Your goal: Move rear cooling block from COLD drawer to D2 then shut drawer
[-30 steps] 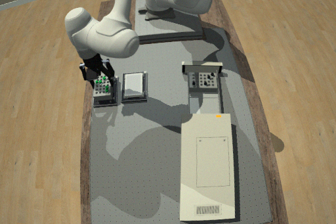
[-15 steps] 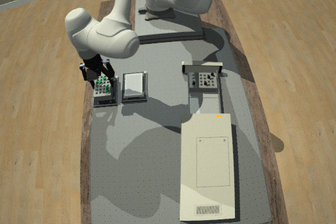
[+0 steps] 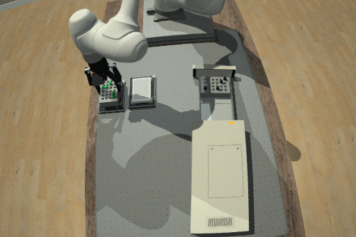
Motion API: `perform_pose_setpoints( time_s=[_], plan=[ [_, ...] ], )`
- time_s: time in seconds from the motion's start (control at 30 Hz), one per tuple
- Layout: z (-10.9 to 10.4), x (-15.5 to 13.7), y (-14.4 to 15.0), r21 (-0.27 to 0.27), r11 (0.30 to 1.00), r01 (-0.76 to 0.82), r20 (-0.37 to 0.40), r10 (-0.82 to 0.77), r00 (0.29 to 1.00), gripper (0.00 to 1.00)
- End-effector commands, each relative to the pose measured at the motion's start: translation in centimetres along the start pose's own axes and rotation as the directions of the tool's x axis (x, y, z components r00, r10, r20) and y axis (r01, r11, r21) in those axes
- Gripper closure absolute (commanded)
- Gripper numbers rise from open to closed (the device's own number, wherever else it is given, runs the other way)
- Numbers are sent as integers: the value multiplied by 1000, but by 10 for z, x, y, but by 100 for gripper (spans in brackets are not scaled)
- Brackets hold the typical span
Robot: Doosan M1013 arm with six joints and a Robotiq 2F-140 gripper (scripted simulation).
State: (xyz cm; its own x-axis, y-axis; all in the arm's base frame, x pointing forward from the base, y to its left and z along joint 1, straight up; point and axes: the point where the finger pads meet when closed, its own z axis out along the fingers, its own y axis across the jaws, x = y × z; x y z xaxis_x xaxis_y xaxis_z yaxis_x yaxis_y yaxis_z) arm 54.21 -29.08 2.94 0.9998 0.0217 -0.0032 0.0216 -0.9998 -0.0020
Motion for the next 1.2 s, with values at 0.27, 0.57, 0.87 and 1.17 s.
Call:
perform_pose_setpoints(
  time_s=[0.27, 0.57, 0.87, 1.17],
  plan=[
    [3, -2, 1, -2, 1000, 7, 2, -7, 1000, 90],
    [4, -2, 1, -2, 1000, 7, 2, -7, 1000, 90],
    [5, -2, 1, -2, 1000, 8, 2, -8, 1000, 90],
    [7, -2, 1, -2, 1000, 8, 2, -8, 1000, 90]
  ],
)
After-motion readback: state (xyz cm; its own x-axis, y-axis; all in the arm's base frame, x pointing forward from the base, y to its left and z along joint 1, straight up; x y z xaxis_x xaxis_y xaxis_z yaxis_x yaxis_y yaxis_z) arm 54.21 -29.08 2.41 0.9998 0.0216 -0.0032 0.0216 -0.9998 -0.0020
